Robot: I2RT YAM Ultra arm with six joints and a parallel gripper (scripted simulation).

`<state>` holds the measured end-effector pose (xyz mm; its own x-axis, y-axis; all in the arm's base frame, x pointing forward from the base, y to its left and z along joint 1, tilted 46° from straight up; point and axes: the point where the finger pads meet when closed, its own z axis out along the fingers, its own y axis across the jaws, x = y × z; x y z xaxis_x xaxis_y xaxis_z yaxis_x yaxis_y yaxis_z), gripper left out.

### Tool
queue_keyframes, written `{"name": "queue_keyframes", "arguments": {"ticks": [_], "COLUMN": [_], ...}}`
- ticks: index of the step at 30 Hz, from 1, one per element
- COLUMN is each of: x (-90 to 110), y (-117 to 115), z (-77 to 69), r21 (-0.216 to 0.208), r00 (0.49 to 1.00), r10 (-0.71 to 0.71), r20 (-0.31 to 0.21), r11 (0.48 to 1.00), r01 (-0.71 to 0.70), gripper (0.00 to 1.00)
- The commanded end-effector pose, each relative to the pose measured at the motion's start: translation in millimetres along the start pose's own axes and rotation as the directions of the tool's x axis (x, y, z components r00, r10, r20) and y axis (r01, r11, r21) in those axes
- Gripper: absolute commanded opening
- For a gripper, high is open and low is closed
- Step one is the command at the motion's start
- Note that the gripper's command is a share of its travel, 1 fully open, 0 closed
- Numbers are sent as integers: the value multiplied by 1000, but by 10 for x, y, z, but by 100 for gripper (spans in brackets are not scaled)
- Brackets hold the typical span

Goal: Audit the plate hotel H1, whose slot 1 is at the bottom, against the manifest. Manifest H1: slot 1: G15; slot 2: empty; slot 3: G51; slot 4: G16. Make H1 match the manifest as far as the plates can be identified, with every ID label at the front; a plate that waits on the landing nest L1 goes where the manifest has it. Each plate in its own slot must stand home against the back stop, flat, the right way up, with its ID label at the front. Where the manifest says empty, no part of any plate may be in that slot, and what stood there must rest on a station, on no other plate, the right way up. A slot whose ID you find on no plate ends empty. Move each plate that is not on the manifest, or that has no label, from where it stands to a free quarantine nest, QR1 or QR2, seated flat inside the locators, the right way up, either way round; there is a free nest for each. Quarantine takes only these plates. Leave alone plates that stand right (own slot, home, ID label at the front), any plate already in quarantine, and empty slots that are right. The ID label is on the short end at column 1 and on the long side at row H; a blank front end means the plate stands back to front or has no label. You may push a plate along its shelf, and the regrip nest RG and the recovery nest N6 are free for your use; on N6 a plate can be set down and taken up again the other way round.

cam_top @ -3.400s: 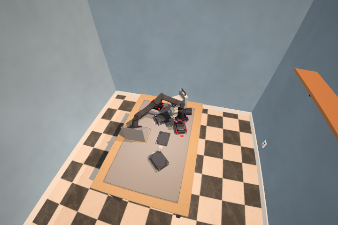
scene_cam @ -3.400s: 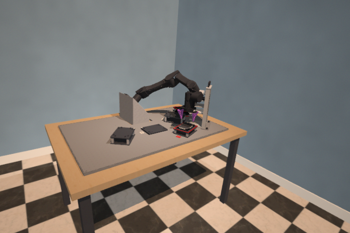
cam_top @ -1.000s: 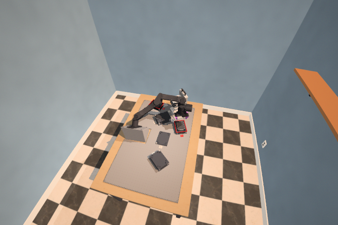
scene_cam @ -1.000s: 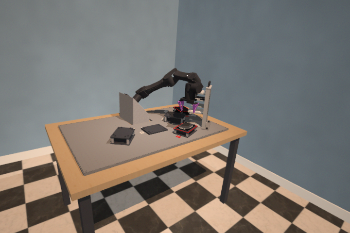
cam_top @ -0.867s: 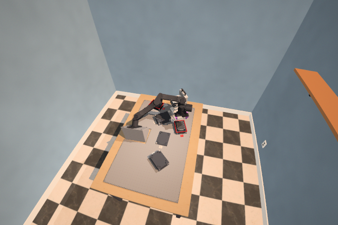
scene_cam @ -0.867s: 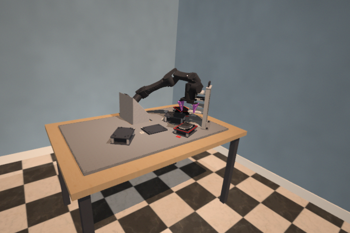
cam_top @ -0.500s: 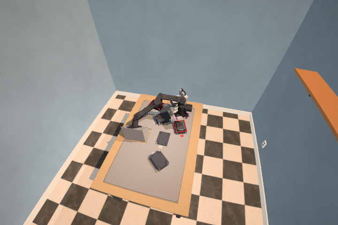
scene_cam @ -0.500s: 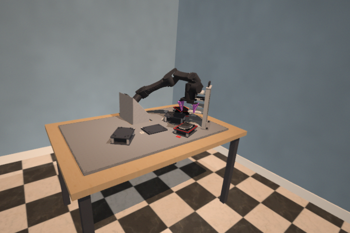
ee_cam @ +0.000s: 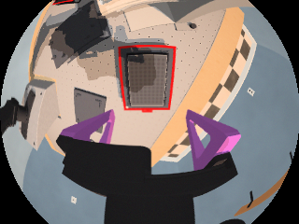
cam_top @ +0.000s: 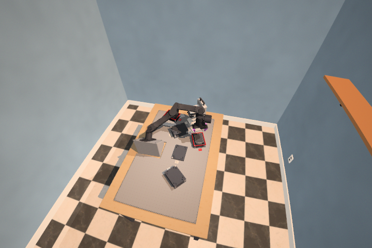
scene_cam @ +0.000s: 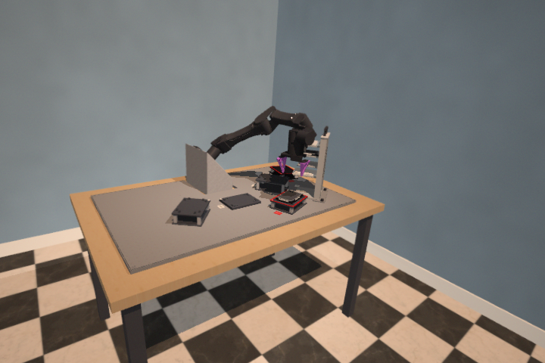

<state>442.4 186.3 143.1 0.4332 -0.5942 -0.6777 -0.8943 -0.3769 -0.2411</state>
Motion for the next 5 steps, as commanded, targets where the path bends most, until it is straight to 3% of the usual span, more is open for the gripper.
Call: {"name": "queue_keyframes", "arguments": {"ticks": [1, 5], "x": [-2, -2], "y": [43, 43], "z": [-157, -157], "r21": [-33, -33], "r00": [1000, 1000], "r10": [17, 17], "r20": [16, 16], "r11": [999, 999], "r01": [-16, -16], "gripper": [100, 100]}}
